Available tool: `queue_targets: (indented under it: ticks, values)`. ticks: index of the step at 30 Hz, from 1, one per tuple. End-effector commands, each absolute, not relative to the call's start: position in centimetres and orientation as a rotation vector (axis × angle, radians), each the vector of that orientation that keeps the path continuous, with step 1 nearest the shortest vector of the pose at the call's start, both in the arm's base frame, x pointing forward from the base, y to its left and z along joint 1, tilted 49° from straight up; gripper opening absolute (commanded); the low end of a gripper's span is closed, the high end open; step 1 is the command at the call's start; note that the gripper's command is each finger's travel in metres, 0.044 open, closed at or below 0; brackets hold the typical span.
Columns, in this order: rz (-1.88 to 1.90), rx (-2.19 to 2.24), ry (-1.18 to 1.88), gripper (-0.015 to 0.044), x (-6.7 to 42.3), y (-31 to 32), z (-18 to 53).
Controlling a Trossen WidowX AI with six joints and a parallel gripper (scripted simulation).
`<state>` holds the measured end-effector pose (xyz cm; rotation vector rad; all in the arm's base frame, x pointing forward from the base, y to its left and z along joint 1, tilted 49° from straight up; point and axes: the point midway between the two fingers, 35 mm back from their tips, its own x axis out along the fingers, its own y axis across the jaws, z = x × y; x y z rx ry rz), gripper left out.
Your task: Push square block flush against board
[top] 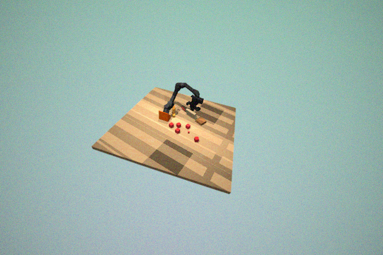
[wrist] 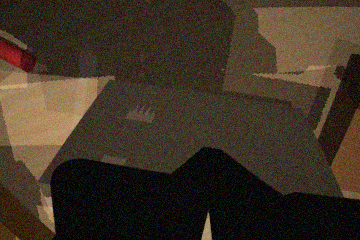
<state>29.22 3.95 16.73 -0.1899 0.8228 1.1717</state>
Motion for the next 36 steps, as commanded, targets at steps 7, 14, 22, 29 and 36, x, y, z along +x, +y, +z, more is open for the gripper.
queue_targets:
  ticks: [7,14,22,29,36]
  values:
    - [1.175,-0.196,0.823,0.0000,28.8,3.6,16.1]
    - [1.175,-0.196,0.823,0.0000,29.1,3.8,16.5]
    - [1.174,-0.197,0.822,0.0000,29.7,4.5,17.4]
    - [1.175,-0.197,0.821,0.0000,30.3,5.1,18.2]
    - [1.175,-0.196,0.820,0.0000,30.8,5.7,19.0]
